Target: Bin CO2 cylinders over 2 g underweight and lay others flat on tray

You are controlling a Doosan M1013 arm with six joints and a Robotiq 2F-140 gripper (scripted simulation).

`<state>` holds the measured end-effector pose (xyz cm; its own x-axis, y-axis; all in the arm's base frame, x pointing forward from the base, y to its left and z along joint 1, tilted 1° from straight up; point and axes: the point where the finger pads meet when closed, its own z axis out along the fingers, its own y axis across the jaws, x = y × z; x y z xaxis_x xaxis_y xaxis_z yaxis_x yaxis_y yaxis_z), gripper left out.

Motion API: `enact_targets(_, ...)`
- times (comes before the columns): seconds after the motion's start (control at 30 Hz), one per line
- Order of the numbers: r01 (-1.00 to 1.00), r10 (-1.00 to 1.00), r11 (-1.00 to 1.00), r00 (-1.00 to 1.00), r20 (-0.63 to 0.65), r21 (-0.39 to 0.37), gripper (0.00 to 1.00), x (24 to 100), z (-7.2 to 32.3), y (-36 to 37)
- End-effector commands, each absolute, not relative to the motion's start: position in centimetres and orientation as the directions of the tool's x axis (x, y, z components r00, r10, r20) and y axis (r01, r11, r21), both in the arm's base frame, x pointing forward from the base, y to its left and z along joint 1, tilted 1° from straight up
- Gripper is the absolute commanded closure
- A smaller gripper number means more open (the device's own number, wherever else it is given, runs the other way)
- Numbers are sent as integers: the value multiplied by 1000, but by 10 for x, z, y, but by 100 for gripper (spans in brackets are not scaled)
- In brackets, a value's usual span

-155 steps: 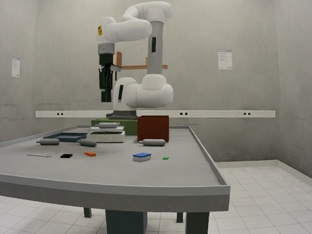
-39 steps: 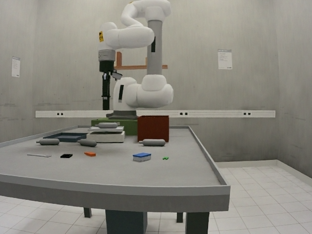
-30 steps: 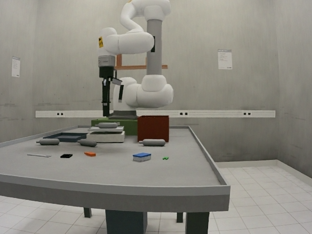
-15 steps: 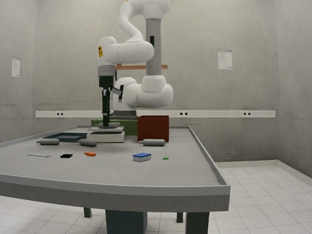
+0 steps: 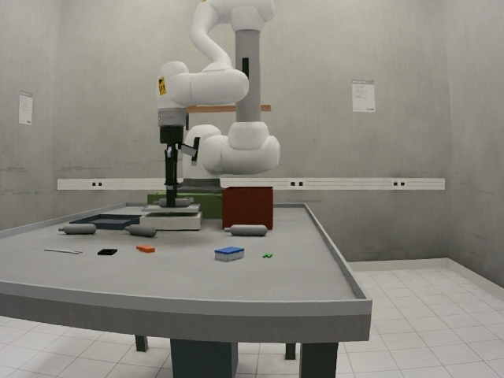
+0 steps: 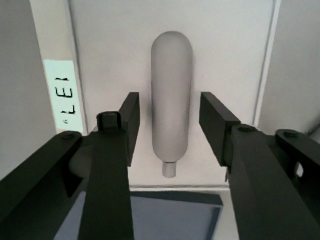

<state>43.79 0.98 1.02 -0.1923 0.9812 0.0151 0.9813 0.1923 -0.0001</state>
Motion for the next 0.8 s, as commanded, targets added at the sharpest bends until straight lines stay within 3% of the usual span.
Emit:
enact_targets(0.0,981,981,192,-192,15,1,61,438,11,10)
enact_targets(0.13,981,981,192,-192,15,1,61,438,11,10)
enact_targets(0.17,981,981,192,-192,15,1,90,438,11,10)
enact_targets(0.77,981,981,192,-192,15,1,90,439,30,10)
